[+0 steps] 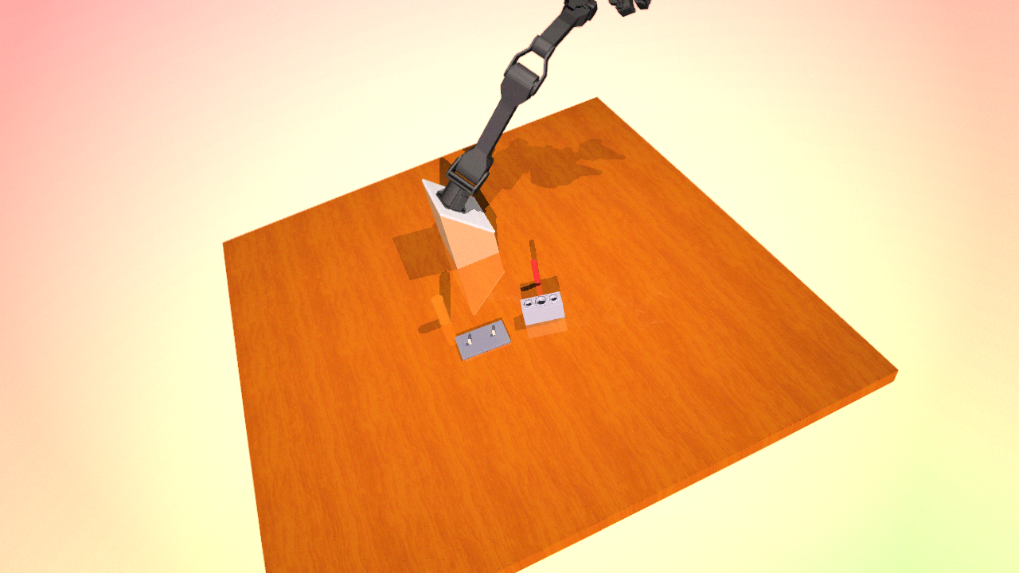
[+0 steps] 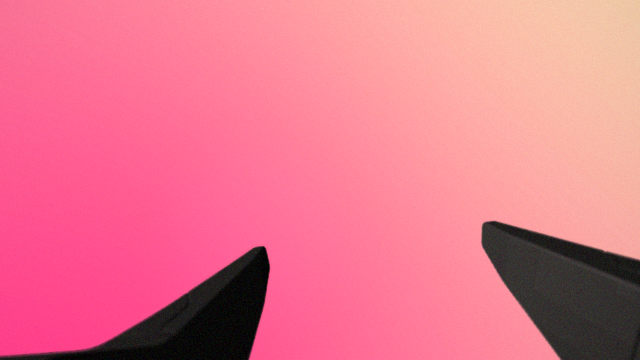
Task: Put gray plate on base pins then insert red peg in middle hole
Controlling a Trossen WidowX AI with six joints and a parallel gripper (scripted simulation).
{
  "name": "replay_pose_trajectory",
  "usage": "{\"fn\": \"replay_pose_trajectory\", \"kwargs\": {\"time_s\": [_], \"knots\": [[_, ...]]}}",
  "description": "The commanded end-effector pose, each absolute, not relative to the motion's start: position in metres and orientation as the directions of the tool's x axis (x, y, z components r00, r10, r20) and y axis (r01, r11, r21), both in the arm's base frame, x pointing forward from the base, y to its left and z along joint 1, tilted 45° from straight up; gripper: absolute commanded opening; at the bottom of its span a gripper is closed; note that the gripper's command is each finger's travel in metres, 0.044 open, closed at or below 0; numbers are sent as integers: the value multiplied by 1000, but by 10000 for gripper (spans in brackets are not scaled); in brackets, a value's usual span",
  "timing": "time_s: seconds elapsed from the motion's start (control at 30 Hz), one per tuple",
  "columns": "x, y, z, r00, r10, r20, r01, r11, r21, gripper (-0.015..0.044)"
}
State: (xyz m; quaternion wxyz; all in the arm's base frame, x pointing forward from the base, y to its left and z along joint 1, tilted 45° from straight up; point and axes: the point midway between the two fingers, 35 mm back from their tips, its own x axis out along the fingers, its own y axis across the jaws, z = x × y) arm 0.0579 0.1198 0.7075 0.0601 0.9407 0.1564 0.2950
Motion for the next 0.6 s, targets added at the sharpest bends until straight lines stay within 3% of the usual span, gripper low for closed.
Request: {"fn": "replay_pose_trajectory", "kwargs": {"time_s": [0.0,0.1,0.27,0.57], "knots": [[58,120,708,777,330,536,259,-944,205,426],[53,126,712,763,304,571,169,-946,277,440],[40,155,722,694,251,675,-151,-866,477,440],[40,226,717,563,276,779,-637,-455,622,440]]}}
